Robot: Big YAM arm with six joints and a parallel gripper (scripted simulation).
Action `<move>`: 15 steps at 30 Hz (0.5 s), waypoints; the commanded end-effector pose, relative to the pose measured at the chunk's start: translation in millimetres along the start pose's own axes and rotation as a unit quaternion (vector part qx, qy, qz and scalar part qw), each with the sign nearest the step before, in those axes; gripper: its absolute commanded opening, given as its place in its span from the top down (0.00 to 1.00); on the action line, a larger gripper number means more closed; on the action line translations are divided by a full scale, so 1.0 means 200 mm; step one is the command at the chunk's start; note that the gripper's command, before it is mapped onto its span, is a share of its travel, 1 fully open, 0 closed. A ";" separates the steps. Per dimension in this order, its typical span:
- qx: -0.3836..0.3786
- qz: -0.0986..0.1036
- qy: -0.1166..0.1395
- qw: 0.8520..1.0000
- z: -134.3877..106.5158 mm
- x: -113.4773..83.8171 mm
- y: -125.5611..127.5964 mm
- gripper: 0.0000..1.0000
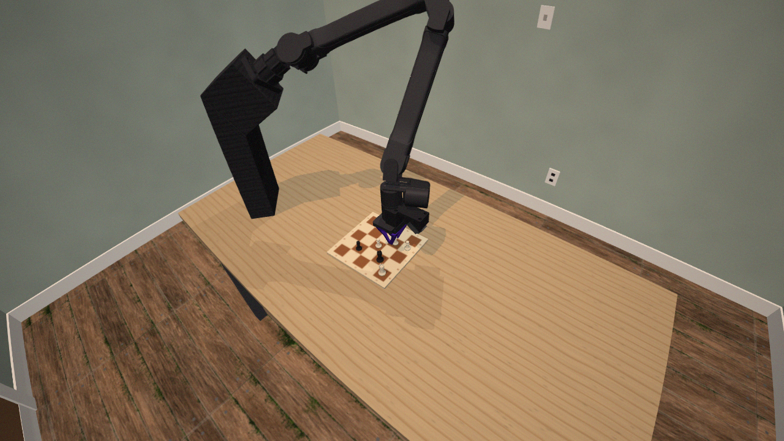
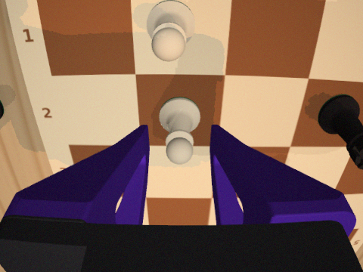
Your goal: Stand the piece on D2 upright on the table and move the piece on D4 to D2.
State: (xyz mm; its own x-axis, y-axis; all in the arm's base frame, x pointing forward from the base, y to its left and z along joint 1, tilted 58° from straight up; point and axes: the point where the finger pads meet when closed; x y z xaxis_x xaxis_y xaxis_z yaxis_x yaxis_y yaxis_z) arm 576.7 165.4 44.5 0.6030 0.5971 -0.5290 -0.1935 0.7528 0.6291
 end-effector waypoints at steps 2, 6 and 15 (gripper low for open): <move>0.001 0.000 -0.005 1.000 0.01 0.00 0.00 0.67; 0.001 0.000 -0.005 1.000 0.01 0.00 0.00 0.67; 0.002 -0.005 -0.010 1.000 0.03 -0.08 -0.02 0.67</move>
State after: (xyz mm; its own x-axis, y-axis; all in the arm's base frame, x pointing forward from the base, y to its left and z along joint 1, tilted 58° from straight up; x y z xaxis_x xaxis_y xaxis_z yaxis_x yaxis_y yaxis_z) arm 576.2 165.3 46.9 0.6049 0.5973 -0.5266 -0.1956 0.7526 0.6288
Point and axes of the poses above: the point where the finger pads meet when closed, its own x axis out along the fingers, its own y axis across the jaws, z = x × y, and after that the axes turned 2 degrees about x, right-handed
